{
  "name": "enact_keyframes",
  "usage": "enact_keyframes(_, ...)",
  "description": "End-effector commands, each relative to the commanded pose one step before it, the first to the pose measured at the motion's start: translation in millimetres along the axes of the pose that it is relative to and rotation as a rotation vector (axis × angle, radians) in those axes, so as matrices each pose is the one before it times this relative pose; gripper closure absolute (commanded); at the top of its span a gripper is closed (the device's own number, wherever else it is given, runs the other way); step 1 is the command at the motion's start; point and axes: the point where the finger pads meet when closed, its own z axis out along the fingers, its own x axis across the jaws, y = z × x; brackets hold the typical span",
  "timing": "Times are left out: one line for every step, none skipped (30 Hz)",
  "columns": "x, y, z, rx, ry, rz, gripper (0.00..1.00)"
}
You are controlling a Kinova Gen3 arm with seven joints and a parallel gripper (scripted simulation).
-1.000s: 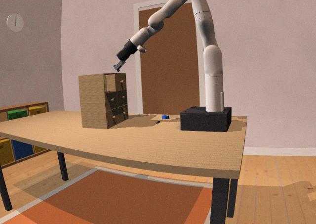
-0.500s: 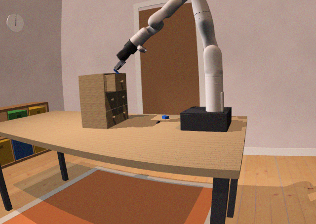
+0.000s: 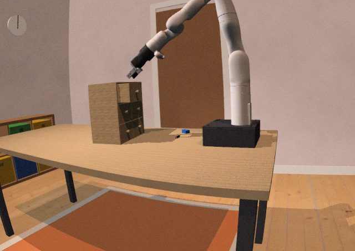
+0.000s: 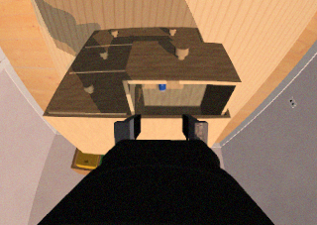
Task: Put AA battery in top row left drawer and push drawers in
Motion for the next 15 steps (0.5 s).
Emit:
enact_keyframes(-0.64, -0.86, 0.88, 0.00461, -0.00138, 0.00410, 0.00)
enact_keyframes(0.00, 0.00, 0.00, 0.00000, 0.00000, 0.00000, 0.00)
enact_keyframes(0.00, 0.00, 0.00, 0.00000, 0.00000, 0.00000, 0.00)
enact_keyframes(0.00, -0.01, -0.02, 0.00000, 0.00000, 0.00000, 0.00)
enact_keyframes(0.00, 0.00, 0.00, 0.00000, 0.00000, 0.00000, 0.00)
enact_keyframes(0.00, 0.00, 0.00, 0.00000, 0.00000, 0.00000, 0.00)
enact_keyframes(-0.01, -0.10, -0.11, 0.00002, -0.00003, -0.00001, 0.00)
enact_keyframes(-0.02, -0.26, -0.30, 0.00004, -0.00007, -0.00003, 0.00)
enact_keyframes(-0.03, -0.50, -0.57, 0.00008, -0.00013, -0.00006, 0.00)
enact_keyframes(-0.05, -0.79, -0.91, 0.00013, -0.00021, -0.00010, 0.00)
enact_keyframes(-0.08, -1.01, -1.29, -0.00002, -0.00032, -0.00014, 0.00)
enact_keyframes(-0.12, -0.11, -1.33, -0.00167, -0.00042, -0.00009, 0.00)
enact_keyframes(-0.14, -0.53, -1.14, -0.00099, -0.00045, -0.00003, 0.00)
enact_keyframes(-0.16, -0.69, -1.43, -0.00110, -0.00048, -0.00001, 0.00)
enact_keyframes(-0.19, -0.84, -1.72, -0.00130, -0.00058, -0.00003, 0.00)
